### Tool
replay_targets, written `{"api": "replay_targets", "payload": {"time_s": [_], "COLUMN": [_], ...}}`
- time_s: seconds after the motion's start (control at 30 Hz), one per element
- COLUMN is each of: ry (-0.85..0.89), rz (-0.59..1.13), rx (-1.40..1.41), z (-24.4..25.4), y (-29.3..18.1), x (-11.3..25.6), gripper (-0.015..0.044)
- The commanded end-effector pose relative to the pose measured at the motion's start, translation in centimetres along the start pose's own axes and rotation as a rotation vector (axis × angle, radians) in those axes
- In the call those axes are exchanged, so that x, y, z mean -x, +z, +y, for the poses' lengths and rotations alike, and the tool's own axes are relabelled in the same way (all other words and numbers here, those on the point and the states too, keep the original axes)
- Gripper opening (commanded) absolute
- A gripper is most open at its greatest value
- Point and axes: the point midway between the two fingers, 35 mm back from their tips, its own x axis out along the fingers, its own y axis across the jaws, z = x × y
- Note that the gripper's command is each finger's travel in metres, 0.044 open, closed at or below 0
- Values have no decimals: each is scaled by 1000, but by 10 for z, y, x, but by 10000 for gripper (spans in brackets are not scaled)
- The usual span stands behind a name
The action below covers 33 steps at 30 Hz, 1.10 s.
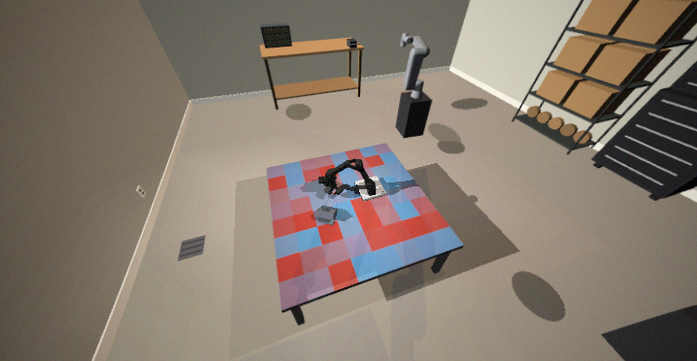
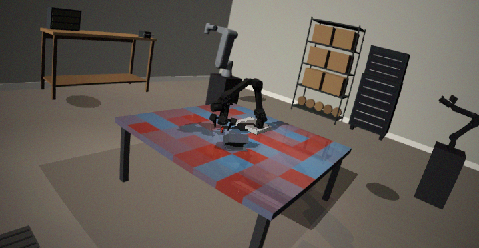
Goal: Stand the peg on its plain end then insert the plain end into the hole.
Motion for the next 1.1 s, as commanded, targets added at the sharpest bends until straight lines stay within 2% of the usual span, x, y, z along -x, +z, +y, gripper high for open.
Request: {"api": "replay_targets", "payload": {"time_s": [0.0, 0.07, 0.5, 0.73, 1.07], "ry": [8, 8, 8, 8, 8], "rz": [11, 11, 11, 11, 11], "rx": [-3, -3, -3, -3, -3], "z": [2, 2, 2, 2, 2], "y": [-1, -1, -1, -1, -1], "x": [-9, -10, -10, -10, -10], "gripper": [440, 440, 110, 110, 50]}}
